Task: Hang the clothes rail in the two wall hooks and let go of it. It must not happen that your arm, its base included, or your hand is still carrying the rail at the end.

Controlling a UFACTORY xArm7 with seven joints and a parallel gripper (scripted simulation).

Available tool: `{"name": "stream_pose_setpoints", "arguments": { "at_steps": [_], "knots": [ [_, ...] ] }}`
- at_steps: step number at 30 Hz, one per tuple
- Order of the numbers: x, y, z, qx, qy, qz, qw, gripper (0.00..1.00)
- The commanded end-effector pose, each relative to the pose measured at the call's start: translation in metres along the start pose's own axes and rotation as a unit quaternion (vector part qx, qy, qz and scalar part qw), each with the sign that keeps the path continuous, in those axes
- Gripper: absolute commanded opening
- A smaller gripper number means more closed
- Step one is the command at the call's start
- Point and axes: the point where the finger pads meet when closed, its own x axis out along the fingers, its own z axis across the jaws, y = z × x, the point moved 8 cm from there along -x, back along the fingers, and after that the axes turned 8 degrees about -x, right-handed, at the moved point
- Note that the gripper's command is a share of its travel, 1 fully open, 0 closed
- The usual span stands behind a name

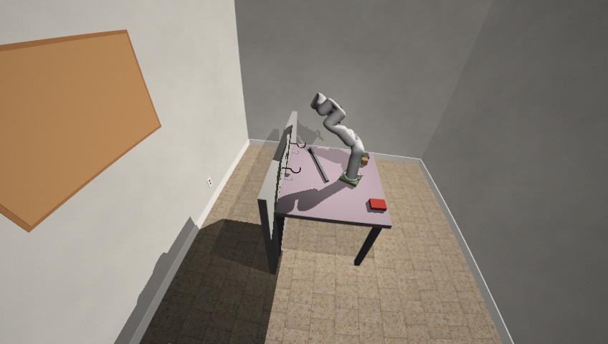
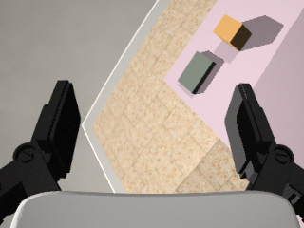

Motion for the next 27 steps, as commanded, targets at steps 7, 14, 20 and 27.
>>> {"name": "stream_pose_setpoints", "arguments": {
  "at_steps": [7, 14, 20, 27],
  "knots": [
    [0.000, 0.001, -0.001, 0.001, -0.001, -0.001, 1.000, 1.00],
    [0.000, 0.001, -0.001, 0.001, -0.001, -0.001, 1.000, 1.00],
    [0.011, -0.003, -0.018, 0.007, -0.044, 0.023, 0.999, 1.00],
    [0.037, -0.005, -0.042, 0.008, -0.046, 0.024, 0.999, 1.00]
  ]
}}
